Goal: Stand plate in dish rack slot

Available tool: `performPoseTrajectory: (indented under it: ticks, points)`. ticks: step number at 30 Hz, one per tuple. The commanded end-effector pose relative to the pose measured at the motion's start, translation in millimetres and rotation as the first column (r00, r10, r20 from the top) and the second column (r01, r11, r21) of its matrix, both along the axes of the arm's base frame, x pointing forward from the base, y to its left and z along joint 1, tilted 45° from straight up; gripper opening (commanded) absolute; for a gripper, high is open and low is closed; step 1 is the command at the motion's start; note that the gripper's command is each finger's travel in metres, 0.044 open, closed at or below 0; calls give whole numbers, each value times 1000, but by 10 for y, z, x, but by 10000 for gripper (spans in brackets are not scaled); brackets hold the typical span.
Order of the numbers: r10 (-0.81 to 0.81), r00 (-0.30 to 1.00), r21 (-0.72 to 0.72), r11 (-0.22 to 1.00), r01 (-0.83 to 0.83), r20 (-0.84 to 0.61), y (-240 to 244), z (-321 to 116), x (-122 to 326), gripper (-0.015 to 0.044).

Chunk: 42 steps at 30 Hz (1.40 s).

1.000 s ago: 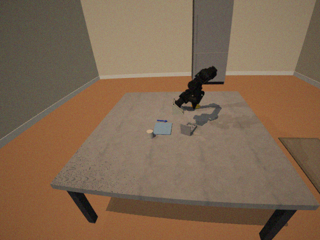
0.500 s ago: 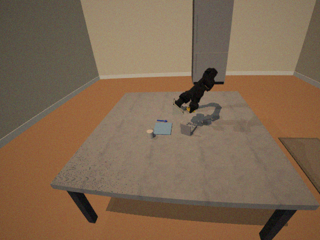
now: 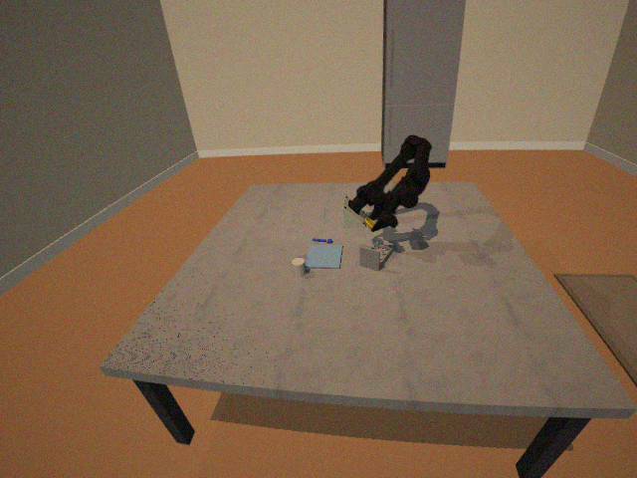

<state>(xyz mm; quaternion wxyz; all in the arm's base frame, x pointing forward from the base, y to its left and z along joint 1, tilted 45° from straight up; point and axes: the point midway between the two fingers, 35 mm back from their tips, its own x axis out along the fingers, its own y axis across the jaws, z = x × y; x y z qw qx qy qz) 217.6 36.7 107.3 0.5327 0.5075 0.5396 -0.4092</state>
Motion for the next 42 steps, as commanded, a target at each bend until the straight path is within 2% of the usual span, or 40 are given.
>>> performPoseTrajectory:
  ticks: [1, 20, 42]
  points:
    - [51, 997, -73, 996, -46, 63, -2, -29, 25, 0]
    - [297, 900, -407, 900, -153, 319, 104, -132, 162, 0]
    - [483, 657, -623, 782, -26, 579, 314, 20, 159, 0]
